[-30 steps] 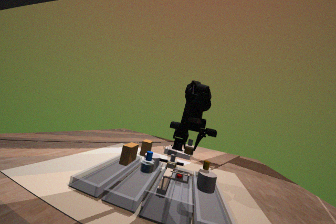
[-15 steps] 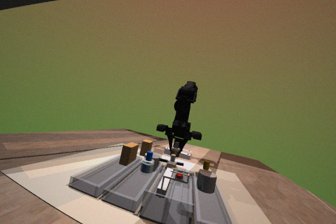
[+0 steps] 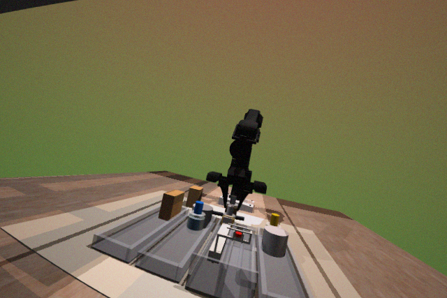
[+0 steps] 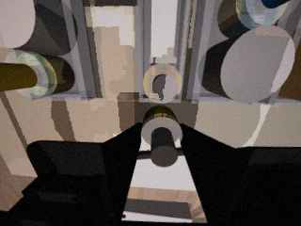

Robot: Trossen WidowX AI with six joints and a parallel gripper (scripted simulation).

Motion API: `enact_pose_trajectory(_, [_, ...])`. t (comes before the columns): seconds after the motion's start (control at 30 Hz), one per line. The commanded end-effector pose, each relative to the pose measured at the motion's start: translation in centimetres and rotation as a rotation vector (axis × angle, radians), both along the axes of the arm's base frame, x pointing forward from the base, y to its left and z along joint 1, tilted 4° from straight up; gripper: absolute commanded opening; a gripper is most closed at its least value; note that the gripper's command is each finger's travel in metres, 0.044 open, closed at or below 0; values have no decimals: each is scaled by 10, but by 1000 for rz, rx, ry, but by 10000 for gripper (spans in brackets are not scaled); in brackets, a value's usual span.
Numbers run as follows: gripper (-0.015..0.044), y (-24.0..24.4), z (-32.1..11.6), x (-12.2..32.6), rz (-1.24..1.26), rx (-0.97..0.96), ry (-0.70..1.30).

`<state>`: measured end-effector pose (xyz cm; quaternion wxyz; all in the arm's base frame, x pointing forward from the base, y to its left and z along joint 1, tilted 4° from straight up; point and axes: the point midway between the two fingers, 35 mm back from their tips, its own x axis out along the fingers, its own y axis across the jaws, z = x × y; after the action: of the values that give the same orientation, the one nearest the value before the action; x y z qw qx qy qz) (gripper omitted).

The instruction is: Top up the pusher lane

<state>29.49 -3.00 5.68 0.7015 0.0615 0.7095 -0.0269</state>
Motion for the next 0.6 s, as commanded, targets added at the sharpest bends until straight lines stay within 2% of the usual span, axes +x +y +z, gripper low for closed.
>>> enact_pose_trajectory(0.0, [0, 0, 0, 2, 3, -2, -2])
enact_pose_trajectory(0.57, [0, -1, 0, 9, 3, -2, -3])
